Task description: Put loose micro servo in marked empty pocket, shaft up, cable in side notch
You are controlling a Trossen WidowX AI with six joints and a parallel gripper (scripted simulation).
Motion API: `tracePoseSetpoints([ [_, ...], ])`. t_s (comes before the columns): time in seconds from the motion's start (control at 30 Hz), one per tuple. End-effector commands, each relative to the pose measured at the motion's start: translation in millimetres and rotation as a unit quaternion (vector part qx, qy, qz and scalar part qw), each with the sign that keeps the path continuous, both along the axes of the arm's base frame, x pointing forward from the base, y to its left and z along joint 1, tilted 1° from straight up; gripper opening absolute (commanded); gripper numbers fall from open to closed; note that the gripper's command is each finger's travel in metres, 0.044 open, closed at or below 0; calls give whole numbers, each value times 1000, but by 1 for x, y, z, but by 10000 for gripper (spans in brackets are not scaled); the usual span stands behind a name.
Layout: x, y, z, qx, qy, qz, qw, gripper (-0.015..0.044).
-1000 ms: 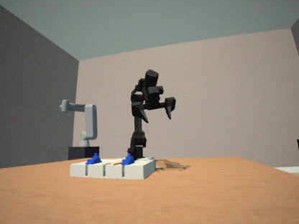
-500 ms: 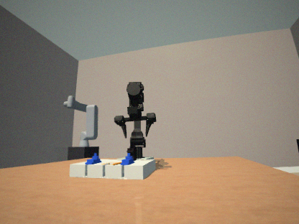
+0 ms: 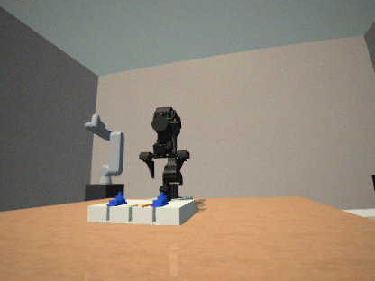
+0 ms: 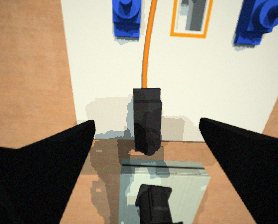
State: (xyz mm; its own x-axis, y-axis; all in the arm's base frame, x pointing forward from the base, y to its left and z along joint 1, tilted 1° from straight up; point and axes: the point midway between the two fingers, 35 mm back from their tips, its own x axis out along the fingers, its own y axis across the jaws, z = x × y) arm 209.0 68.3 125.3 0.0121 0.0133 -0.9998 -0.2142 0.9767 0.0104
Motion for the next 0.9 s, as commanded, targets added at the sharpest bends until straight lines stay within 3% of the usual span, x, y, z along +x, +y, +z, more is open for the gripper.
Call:
tracePoseSetpoints([
  [0.0,-2,-2,-16,-4,6,2,1000,440],
  [0.63,-2,-2,-37,-4,6,2,1000,440],
  [0.87,-2,-2,-37,-4,6,2,1000,256],
])
